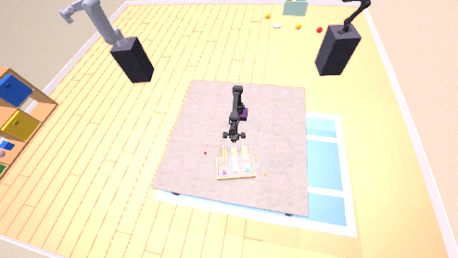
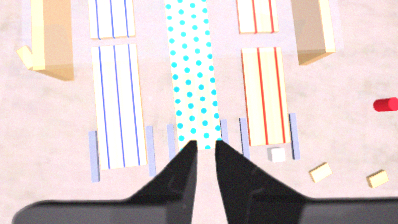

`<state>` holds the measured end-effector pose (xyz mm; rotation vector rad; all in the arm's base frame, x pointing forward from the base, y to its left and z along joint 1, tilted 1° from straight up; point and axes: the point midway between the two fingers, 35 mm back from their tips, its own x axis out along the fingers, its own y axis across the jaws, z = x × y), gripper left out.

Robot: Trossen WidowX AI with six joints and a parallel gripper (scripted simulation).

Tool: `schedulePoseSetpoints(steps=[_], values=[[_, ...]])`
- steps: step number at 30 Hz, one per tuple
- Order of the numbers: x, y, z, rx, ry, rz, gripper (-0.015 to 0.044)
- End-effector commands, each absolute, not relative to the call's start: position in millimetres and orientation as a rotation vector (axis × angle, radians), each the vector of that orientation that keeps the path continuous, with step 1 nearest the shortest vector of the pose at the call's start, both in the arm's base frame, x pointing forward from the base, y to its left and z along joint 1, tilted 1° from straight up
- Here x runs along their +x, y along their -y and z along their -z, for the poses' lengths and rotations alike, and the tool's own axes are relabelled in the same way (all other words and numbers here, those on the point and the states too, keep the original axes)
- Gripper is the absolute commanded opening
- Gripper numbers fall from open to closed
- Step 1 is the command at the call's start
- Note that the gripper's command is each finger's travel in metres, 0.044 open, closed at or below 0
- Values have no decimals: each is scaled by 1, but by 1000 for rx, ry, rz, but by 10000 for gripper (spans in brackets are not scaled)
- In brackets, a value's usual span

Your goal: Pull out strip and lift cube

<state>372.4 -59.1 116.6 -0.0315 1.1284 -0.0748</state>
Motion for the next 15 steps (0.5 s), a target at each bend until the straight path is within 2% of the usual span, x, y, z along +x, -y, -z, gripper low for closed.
schedulePoseSetpoints(steps=[1, 7, 15], values=[[382, 63, -89, -33, -1311, 27, 0], [393, 73, -58, -65, -1536, -41, 0], [394, 73, -53, -66, -1543, -43, 0]])
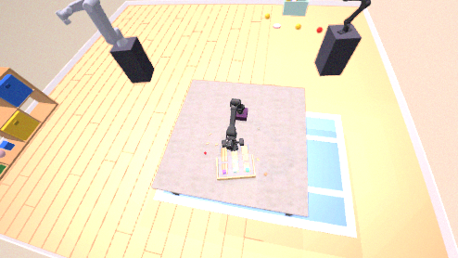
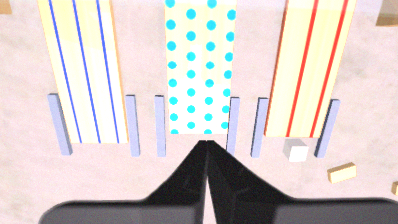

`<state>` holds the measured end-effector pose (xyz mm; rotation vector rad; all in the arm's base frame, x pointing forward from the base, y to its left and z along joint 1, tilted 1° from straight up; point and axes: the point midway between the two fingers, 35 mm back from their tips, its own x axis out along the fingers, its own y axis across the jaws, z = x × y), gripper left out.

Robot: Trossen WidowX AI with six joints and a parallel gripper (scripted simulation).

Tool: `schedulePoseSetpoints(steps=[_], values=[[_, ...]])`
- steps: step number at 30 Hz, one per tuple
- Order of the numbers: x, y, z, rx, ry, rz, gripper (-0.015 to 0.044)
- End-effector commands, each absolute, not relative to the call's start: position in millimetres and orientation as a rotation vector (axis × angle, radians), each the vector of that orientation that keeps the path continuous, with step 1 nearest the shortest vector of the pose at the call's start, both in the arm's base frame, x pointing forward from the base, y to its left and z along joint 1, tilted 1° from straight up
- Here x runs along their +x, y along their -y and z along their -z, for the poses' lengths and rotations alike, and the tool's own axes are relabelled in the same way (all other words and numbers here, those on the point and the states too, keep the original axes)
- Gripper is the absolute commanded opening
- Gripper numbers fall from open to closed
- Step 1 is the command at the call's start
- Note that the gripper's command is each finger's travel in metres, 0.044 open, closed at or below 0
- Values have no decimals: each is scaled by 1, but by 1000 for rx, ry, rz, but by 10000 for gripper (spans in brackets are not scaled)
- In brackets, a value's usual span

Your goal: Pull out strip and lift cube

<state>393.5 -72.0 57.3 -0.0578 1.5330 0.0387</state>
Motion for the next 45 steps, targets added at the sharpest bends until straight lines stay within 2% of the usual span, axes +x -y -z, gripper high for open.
schedulePoseSetpoints(steps=[1, 45], values=[[395, 73, -52, -66, -1543, -43, 0], [396, 71, 13, -66, -1543, -43, 0]])
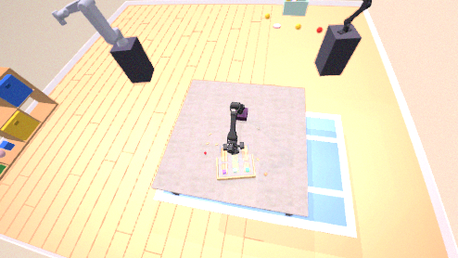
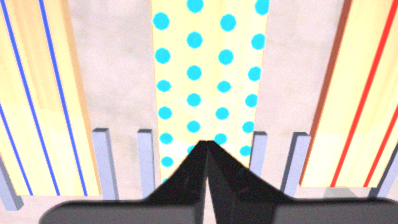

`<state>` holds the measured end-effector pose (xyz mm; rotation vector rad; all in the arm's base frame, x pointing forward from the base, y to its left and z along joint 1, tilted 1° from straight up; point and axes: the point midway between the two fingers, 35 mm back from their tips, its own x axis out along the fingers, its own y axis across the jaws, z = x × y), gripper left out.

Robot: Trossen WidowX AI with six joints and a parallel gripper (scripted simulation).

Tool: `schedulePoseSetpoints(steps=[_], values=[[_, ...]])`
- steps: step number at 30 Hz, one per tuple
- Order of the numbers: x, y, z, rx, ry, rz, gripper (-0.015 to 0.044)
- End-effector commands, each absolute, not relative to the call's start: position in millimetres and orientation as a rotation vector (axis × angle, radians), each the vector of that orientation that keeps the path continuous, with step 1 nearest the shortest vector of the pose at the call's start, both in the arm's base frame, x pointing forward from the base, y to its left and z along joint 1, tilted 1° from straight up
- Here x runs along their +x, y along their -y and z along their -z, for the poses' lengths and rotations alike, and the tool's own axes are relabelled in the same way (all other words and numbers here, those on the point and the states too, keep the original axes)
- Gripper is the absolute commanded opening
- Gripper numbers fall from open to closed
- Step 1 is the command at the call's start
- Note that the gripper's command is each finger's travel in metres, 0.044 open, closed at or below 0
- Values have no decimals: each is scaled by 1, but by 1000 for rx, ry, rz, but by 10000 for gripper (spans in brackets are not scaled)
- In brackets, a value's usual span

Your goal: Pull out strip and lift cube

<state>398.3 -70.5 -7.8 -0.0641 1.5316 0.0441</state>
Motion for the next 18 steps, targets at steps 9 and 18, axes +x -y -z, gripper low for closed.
schedulePoseSetpoints(steps=[9, 18], values=[[396, 71, 13, -66, -1543, -43, 0], [396, 71, 13, -66, -1543, -43, 0]])
